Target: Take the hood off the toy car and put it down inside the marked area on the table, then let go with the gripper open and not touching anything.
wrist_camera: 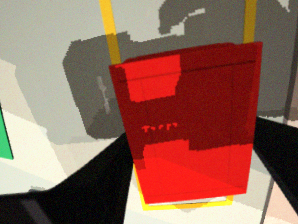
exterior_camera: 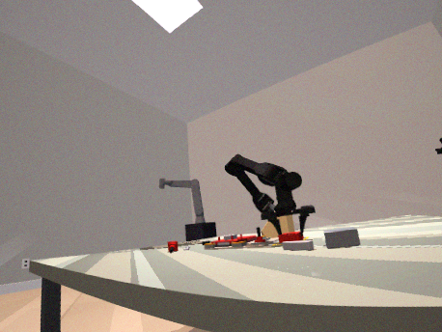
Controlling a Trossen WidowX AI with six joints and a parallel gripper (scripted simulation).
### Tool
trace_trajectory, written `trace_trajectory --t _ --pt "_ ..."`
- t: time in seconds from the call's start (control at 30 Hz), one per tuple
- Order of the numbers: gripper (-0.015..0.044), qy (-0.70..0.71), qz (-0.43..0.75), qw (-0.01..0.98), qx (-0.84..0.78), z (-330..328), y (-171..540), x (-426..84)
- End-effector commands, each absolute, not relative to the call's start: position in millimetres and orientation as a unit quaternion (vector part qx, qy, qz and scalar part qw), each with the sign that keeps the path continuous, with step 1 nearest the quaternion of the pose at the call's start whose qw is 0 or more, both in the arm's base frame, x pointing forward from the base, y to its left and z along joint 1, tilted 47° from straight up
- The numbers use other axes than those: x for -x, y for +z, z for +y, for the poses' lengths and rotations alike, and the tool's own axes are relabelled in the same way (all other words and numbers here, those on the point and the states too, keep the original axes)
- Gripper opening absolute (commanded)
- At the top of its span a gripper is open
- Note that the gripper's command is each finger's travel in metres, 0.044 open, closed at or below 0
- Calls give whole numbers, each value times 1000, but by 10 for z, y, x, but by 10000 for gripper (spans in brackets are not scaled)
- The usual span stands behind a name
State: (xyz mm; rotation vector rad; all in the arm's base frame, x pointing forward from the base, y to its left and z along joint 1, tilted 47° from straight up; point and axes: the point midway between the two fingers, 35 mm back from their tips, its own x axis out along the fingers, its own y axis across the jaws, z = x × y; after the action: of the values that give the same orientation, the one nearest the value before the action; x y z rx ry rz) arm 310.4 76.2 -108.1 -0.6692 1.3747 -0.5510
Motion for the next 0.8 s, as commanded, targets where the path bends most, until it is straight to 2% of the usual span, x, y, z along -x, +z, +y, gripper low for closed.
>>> trace_trajectory --t 0.0,0.23,0.43,0.77 --pt "263 -246 614 688 299 764 -1079 -3104" --pt "440 -246 614 688 299 826 -1027 -3102" --pt "440 -247 614 687 300 1273 -597 -3018" --pt "440 -247 614 687 300 1293 -575 -3011"
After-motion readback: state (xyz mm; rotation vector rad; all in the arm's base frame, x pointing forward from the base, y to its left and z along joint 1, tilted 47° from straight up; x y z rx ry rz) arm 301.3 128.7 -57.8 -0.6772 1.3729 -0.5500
